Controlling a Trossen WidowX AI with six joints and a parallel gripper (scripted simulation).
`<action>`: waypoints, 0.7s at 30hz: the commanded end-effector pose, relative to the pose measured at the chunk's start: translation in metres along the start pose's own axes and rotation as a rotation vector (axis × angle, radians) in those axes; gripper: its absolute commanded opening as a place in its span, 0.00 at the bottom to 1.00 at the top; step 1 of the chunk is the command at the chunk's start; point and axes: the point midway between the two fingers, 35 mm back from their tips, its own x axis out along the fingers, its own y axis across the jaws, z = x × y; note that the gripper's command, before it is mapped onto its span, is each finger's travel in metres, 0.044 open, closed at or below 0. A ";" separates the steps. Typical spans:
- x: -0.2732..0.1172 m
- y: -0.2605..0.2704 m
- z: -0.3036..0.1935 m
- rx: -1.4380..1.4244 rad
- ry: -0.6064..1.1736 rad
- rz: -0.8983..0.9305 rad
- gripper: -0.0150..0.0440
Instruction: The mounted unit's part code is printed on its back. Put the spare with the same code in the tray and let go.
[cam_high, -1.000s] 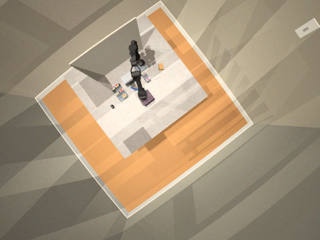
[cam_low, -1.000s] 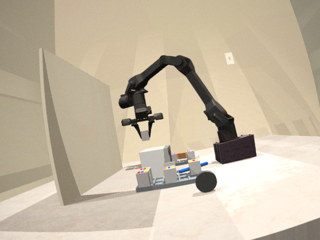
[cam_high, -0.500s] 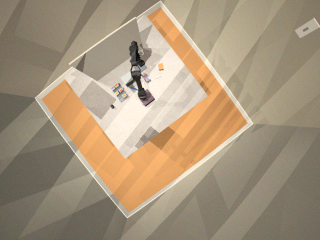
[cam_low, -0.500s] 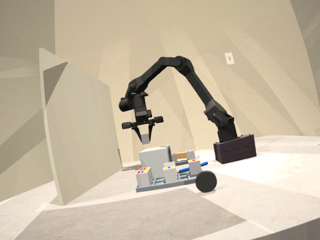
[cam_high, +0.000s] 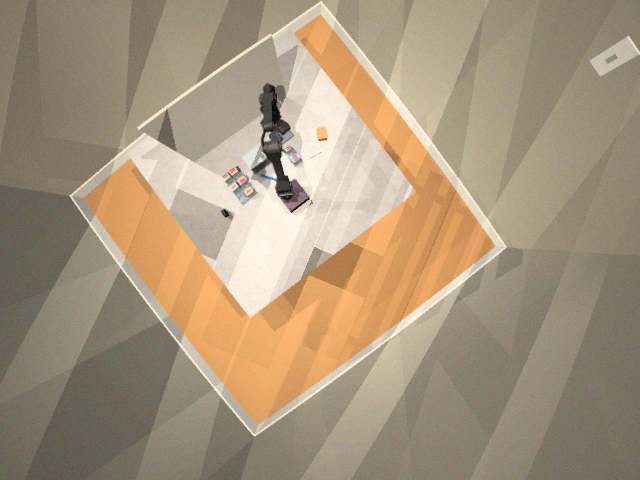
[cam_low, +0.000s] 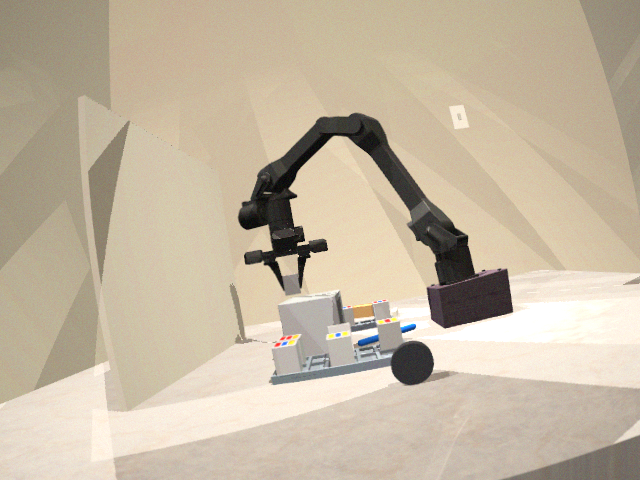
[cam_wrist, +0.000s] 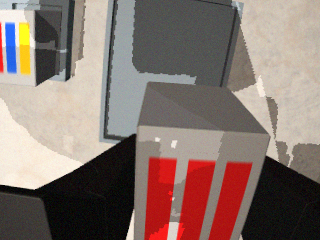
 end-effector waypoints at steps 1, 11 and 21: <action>0.004 0.000 0.001 -0.004 -0.003 -0.001 0.25; 0.014 0.000 0.001 -0.004 -0.003 -0.001 0.25; 0.023 0.000 0.001 -0.004 -0.003 -0.001 0.25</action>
